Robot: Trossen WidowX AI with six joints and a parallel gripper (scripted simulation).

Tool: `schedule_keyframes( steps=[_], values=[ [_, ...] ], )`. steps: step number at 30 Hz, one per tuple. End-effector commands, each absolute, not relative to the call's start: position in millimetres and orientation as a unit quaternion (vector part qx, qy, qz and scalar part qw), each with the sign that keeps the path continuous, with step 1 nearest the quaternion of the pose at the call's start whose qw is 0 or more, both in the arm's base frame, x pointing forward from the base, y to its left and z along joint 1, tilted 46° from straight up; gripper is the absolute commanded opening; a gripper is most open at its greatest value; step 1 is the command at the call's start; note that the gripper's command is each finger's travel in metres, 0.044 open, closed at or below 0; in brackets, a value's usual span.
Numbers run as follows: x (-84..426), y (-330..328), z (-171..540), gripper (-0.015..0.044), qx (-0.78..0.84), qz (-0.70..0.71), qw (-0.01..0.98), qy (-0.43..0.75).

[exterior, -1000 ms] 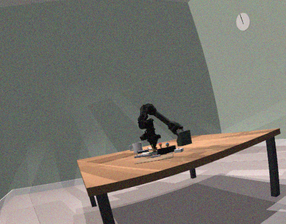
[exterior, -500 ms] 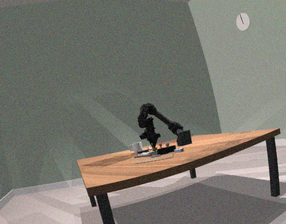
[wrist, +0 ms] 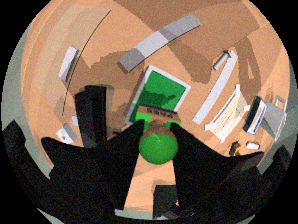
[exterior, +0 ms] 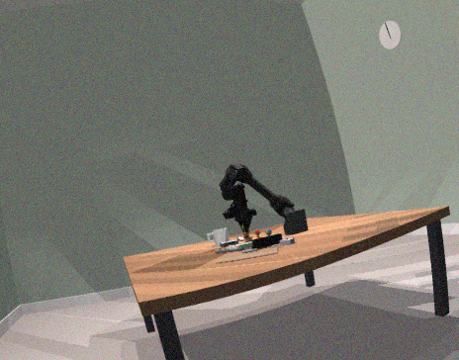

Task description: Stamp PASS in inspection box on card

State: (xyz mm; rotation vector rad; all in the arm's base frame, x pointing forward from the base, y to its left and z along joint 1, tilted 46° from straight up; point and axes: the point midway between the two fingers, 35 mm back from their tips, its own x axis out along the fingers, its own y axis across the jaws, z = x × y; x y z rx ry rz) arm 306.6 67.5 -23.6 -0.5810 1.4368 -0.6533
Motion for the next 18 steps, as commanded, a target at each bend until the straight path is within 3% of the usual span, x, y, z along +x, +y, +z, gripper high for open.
schedule_keyframes(
  steps=[1, 18],
  values=[
    [306.6, 74.7, -17.4, 0.0000, -0.254, -0.289, 0.668, 0.637],
    [307.1, 72.4, 6.6, 0.0000, -0.303, -0.238, 0.647, 0.658]
  ],
)
